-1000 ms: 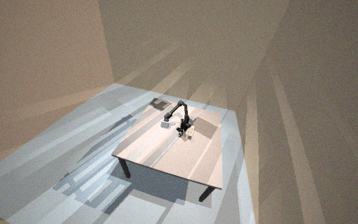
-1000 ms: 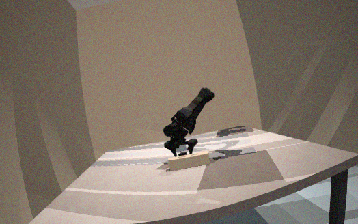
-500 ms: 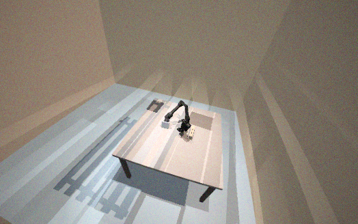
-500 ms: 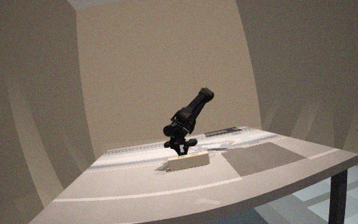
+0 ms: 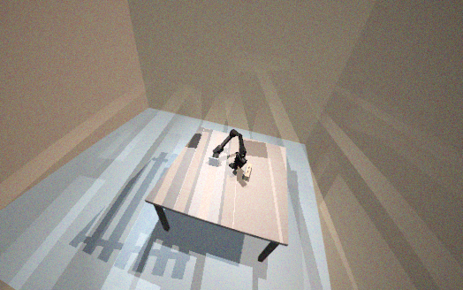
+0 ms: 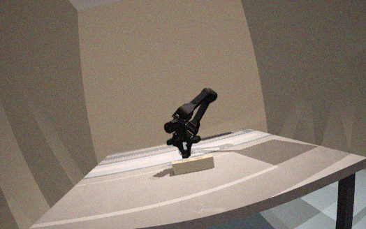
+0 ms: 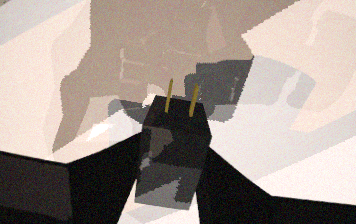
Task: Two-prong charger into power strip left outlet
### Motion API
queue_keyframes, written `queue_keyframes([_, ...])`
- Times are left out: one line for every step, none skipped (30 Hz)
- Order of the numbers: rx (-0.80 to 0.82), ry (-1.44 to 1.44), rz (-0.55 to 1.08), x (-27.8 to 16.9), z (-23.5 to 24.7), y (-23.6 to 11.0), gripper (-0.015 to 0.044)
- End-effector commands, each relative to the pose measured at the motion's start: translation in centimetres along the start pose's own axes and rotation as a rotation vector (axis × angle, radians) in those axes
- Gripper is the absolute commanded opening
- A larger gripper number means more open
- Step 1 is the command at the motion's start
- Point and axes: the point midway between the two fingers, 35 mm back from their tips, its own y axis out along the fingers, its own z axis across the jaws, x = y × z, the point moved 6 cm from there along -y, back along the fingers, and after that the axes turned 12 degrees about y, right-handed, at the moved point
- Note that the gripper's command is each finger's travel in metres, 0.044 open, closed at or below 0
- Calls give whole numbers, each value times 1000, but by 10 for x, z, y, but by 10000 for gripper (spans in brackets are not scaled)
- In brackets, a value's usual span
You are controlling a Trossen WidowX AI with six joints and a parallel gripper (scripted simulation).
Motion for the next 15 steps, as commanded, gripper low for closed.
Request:
queue_keyframes([-1, -8, -6, -2, -1, -18, 0])
queue_keyframes([-1, -8, -6, -3, -1, -20, 0])
queue_keyframes([-1, -8, -5, -3, -1, -21, 0])
queue_keyframes([-1, -10, -6, -3, -1, -20, 0])
queue_keyframes([-1, -14, -6, -3, 0, -20, 0])
queue_keyframes([-2, -21, -6, -3, 1, -19, 0])
queue_keyframes([-3, -31, -7, -3, 2, -19, 0])
queue_keyframes([-4, -42, -8, -3, 3, -18, 0])
queue_keyframes([-6, -55, -9, -4, 5, -17, 0])
queue_keyframes([-7, -69, -10, -4, 6, -15, 0])
queue_keyframes([-9, -83, -11, -4, 8, -14, 0])
queue_keyframes([-10, -98, -11, -4, 10, -13, 0])
queue_keyframes([-11, -112, -12, -4, 11, -12, 0])
queue_keyframes([-13, -126, -13, -5, 13, -10, 0])
queue_keyframes([-14, -140, -14, -5, 15, -9, 0])
